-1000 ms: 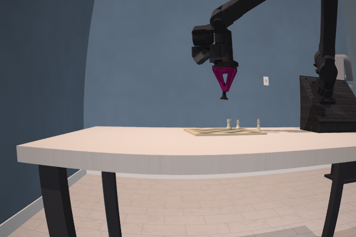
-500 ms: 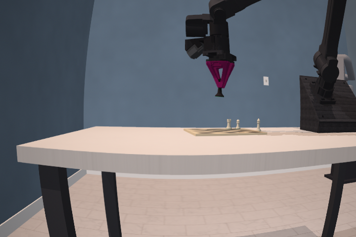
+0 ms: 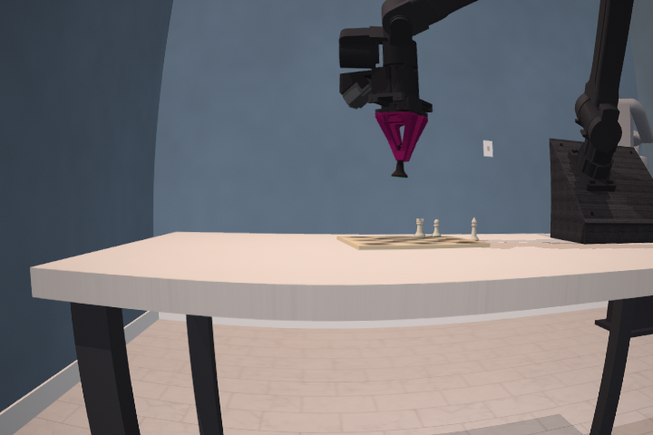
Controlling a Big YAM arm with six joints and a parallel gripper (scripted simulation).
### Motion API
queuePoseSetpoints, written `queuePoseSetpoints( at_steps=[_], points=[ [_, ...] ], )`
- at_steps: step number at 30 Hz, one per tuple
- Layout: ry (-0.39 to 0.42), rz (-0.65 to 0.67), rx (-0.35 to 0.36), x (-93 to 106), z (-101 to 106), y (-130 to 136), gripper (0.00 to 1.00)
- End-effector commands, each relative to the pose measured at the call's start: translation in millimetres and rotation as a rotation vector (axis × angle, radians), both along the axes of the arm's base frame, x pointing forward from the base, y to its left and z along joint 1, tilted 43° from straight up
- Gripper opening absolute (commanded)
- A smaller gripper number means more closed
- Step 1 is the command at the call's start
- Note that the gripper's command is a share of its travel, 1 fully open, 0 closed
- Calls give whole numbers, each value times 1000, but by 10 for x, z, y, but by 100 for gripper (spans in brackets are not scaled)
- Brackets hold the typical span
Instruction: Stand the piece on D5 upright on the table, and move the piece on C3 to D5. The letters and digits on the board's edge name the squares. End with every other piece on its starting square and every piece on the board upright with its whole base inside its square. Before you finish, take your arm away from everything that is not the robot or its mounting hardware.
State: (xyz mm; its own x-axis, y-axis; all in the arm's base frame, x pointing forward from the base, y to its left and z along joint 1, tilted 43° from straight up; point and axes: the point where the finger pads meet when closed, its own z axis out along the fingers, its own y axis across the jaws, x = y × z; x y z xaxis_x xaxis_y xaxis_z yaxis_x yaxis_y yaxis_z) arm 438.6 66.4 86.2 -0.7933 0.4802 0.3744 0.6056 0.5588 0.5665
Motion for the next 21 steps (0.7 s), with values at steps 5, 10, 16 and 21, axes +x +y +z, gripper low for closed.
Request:
queuePoseSetpoints(
  at_steps=[5, 10, 16, 21],
  points=[
    [17, 5, -3, -19, -205, 182, 0],
    [18, 5, -3, -13, -302, 272, 0],
    [18, 5, -4, -1, -522, 472, 0],
    [19, 5, -3, 7, -674, 611, 0]
  ],
)
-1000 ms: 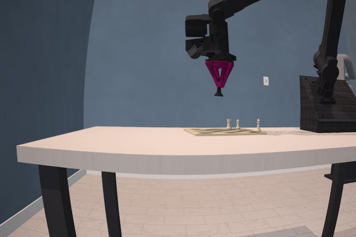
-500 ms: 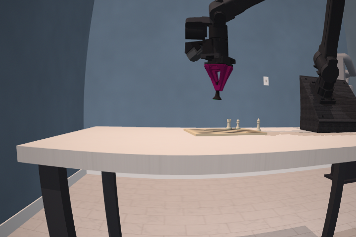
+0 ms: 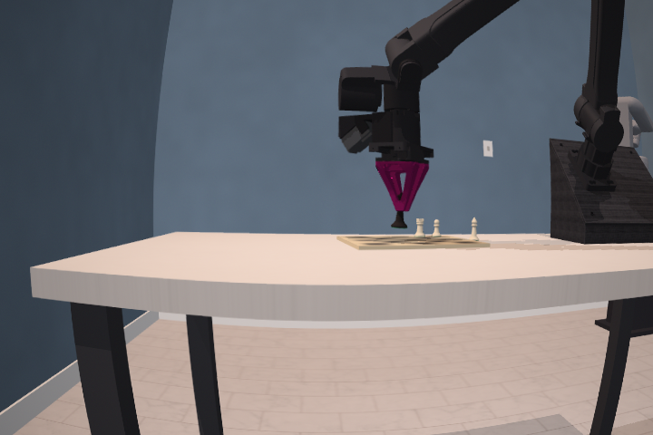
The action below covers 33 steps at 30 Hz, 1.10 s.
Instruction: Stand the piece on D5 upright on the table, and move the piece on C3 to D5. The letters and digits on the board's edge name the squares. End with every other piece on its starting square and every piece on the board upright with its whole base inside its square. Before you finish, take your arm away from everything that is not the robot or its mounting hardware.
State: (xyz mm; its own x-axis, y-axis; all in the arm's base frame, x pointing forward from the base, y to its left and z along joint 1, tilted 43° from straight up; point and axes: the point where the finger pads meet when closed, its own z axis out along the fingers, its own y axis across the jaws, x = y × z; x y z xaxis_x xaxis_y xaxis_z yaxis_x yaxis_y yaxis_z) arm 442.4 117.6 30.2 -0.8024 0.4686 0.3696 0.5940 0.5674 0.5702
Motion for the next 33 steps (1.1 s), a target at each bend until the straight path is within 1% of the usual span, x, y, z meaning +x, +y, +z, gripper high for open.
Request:
queuePoseSetpoints(
  at_steps=[1, 10, 13, 33],
  points=[
    [25, -10, -4, -30, -136, 121, 0],
    [25, -10, -3, -26, -210, 189, 0],
    [36, -10, -4, -47, -213, 189, 0],
    [34, -7, -4, -47, -213, 189, 0]
  ],
)
